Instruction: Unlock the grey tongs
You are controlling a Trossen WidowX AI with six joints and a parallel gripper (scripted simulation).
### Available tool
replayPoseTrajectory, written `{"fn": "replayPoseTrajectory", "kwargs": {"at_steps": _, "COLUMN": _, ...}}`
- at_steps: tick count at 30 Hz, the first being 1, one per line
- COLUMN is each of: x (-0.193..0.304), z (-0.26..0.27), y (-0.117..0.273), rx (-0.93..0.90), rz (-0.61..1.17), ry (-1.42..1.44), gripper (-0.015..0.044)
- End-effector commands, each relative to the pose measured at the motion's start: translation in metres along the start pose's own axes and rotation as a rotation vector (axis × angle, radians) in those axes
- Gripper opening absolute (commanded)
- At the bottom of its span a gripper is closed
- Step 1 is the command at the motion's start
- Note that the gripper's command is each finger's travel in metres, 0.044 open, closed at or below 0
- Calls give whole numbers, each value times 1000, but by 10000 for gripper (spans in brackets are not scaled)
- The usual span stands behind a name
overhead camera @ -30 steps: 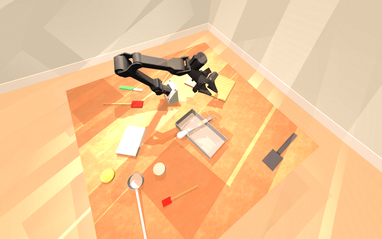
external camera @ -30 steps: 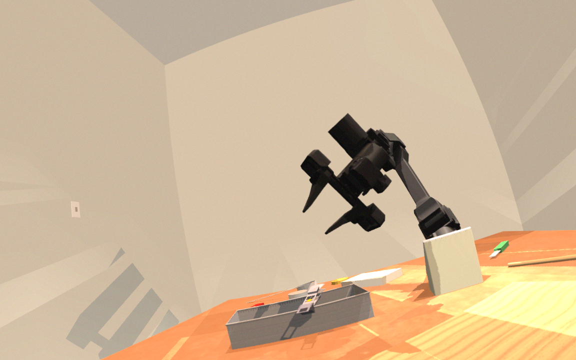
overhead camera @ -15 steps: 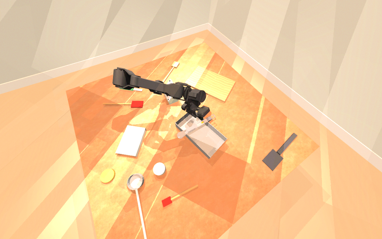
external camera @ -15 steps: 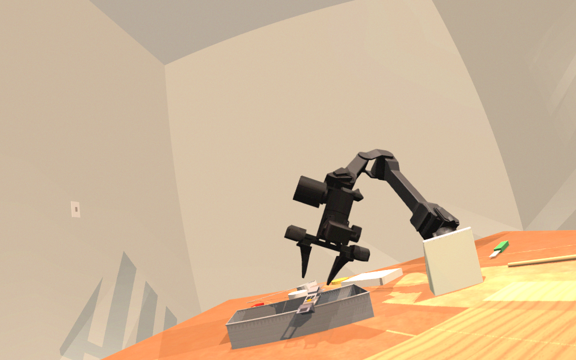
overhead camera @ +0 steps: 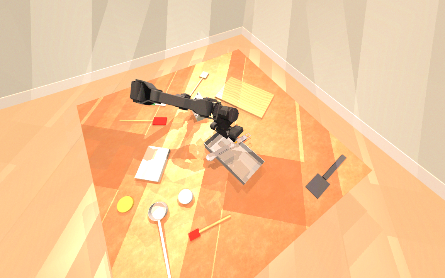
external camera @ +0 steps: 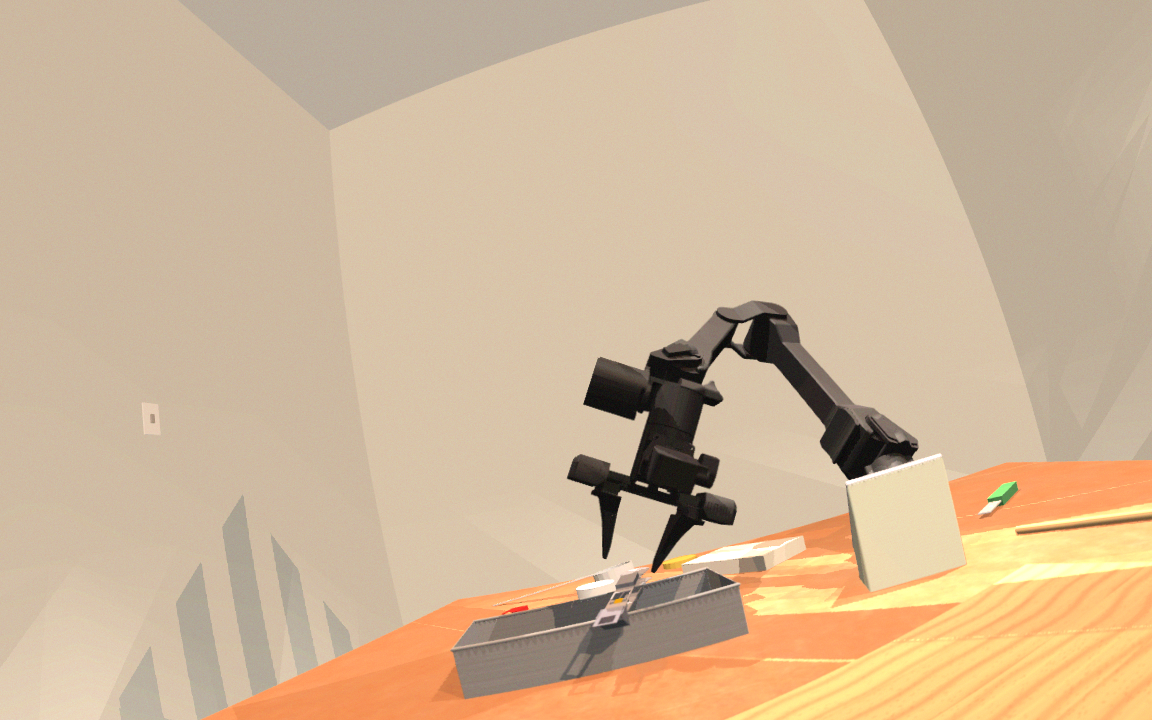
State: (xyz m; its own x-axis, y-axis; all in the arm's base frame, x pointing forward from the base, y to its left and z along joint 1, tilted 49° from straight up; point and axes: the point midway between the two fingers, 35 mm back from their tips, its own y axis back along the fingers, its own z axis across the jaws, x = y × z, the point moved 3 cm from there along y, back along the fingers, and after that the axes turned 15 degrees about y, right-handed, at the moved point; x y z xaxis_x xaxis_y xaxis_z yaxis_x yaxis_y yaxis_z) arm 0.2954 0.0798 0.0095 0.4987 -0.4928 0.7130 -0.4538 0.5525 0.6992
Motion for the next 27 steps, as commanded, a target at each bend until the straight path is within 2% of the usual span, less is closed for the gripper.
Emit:
{"fn": "replayPoseTrajectory", "kwargs": {"at_steps": 1, "x": 0, "z": 2, "y": -8, "rx": -9, "rz": 0, "ry": 5, "gripper": 260}}
{"fn": "replayPoseTrajectory", "kwargs": {"at_steps": 27, "x": 1, "z": 1, "y": -51, "rx": -9, "rz": 0, "ry": 4, "gripper": 260}}
